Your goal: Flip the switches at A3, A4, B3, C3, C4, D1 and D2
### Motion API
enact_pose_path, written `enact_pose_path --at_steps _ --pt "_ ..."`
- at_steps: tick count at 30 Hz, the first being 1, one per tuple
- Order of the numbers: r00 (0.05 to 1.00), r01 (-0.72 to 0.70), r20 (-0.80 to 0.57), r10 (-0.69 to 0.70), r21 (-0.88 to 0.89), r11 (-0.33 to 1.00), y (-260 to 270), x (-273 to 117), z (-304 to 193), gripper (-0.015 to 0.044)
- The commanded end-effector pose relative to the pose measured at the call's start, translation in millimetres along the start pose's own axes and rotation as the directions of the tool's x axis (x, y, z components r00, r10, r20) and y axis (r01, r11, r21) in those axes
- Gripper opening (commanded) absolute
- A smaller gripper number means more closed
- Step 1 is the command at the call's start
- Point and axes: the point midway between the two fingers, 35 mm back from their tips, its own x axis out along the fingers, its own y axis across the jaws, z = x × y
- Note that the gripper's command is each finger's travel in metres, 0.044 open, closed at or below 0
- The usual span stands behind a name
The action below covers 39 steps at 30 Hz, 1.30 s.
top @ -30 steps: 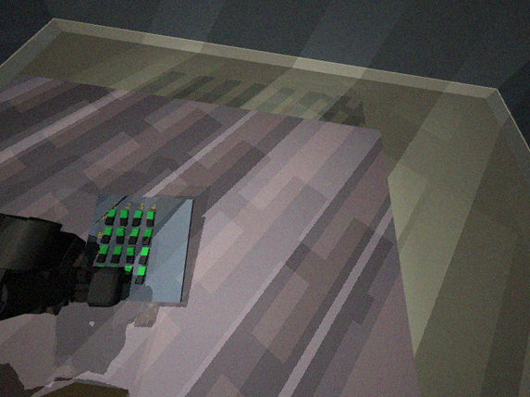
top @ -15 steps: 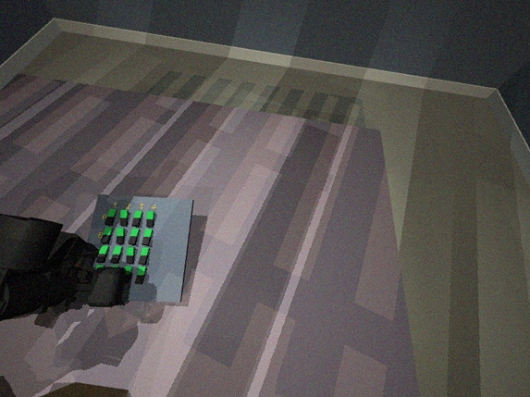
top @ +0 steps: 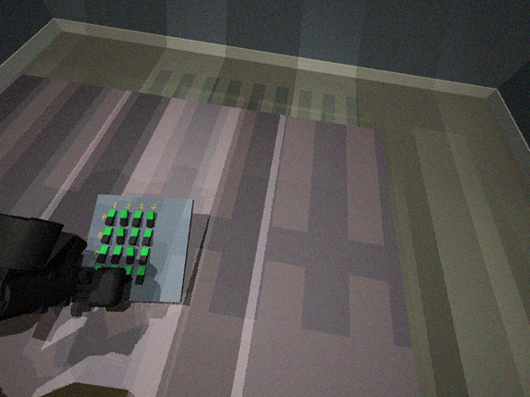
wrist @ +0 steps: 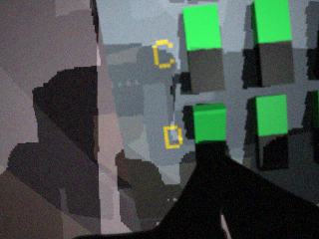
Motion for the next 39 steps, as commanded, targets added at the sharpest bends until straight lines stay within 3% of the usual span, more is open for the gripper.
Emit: enact_pose_path --at_steps 1,6,15,19,23,39 --pt "1.0 0.009 -0.003 -0.009 -0.003 1.0 -2.7 -13.4 2.8 0.0" --pt "1.0 0.005 -0.023 -0.005 -0.001 1.0 -1.1 -61.8 3.2 0.0" --pt "1.0 0.006 -0.023 -0.006 -0.001 1.0 -23.2 -63.9 3.4 0.0" --pt "1.0 0.007 -0.022 -0.007 -0.002 1.0 -29.8 -61.8 3.1 0.0" --pt "1.0 0.005 0.002 -0.005 -0.002 1.0 -29.6 -30.6 1.6 0.0" --pt "1.0 0.003 0.004 -0.003 -0.002 1.0 -29.2 -13.8 0.9 0.0"
